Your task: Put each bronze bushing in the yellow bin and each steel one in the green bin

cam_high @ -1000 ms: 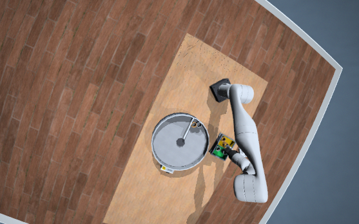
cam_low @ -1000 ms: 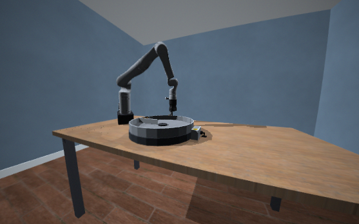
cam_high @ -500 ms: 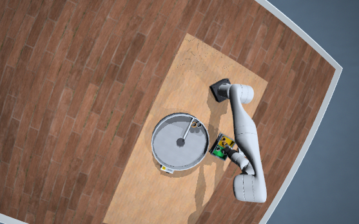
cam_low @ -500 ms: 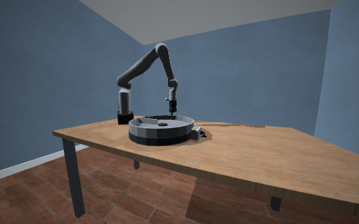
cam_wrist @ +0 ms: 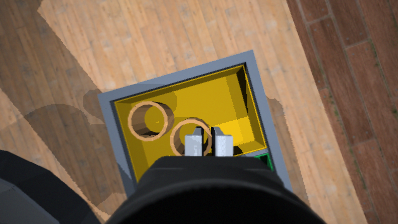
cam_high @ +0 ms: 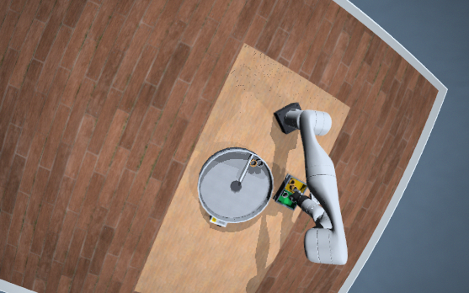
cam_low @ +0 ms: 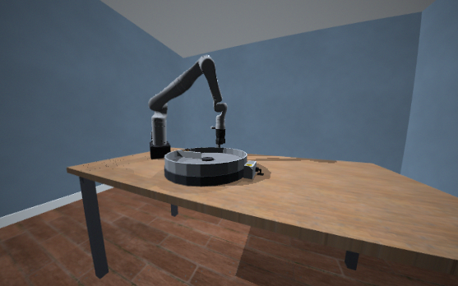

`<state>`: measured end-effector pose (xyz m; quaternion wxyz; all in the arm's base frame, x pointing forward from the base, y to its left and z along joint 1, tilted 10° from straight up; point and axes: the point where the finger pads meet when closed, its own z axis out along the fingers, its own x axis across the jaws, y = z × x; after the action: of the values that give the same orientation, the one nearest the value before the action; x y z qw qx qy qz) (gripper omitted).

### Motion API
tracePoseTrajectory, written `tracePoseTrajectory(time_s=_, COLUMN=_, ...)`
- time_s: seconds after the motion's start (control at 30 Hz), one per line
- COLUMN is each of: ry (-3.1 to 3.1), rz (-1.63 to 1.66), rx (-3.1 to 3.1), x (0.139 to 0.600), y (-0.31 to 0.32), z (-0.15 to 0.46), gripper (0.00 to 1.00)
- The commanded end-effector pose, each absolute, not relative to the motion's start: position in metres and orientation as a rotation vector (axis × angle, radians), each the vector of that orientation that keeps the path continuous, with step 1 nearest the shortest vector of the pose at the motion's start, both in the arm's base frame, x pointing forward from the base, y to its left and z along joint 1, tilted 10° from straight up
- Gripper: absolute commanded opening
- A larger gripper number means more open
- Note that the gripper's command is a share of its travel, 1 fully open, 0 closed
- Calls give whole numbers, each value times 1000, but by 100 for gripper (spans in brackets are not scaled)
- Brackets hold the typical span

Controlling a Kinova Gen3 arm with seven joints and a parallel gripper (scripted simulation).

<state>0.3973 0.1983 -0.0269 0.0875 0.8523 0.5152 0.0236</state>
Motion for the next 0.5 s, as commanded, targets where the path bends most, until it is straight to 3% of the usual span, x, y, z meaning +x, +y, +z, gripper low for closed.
tracePoseTrajectory(time_s=0.0, ry=1535, rz=71, rx=2537, x=398, y=199, z=-29, gripper=0)
tracePoseTrajectory(time_s=0.47, ry=1535, rz=71, rx=2538, x=398, y=198, z=-32, gripper=0)
